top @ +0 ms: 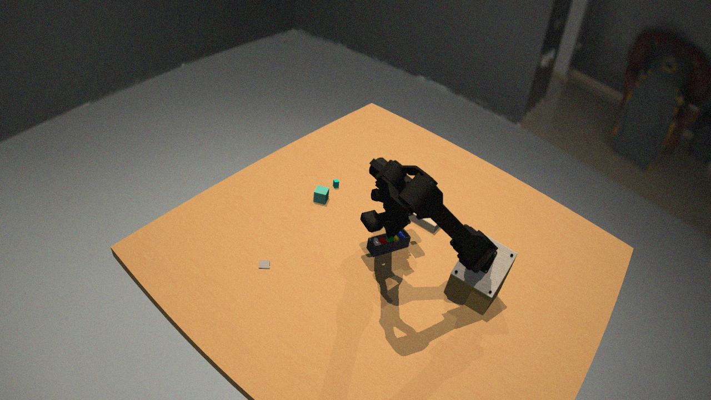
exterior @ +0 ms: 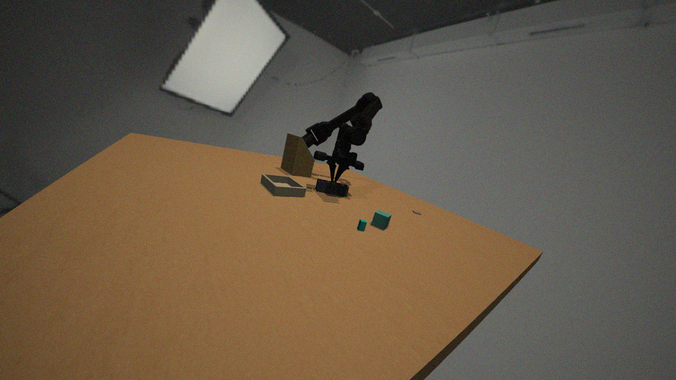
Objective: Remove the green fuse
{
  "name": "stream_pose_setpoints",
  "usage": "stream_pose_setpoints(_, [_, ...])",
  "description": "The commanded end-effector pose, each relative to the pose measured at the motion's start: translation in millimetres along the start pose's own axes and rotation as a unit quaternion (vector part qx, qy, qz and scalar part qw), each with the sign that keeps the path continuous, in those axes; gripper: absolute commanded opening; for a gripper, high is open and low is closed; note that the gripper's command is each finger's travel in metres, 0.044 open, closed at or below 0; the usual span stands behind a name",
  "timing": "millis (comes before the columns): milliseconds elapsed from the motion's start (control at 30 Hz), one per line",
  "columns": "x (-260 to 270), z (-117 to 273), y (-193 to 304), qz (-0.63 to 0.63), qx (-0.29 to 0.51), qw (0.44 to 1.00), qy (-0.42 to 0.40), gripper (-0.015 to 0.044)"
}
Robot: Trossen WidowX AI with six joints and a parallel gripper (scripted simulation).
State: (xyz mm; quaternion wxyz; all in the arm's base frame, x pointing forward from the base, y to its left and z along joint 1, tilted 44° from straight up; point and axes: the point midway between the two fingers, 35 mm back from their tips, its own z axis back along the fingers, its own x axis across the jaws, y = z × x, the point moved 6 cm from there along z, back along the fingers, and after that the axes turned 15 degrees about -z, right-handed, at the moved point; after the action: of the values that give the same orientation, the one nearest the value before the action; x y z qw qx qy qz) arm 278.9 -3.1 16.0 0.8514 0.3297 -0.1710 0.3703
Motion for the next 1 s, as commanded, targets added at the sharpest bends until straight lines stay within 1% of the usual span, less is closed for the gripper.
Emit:
stream_pose_setpoints(0, [-0.2,3.2,-0.9,0.001,-0.002,1.0,0.0,0.0])
stream_pose_setpoints(967, [-0.3,17.5,-1.1,0.0,-0.002,1.0,-0.001,0.0])
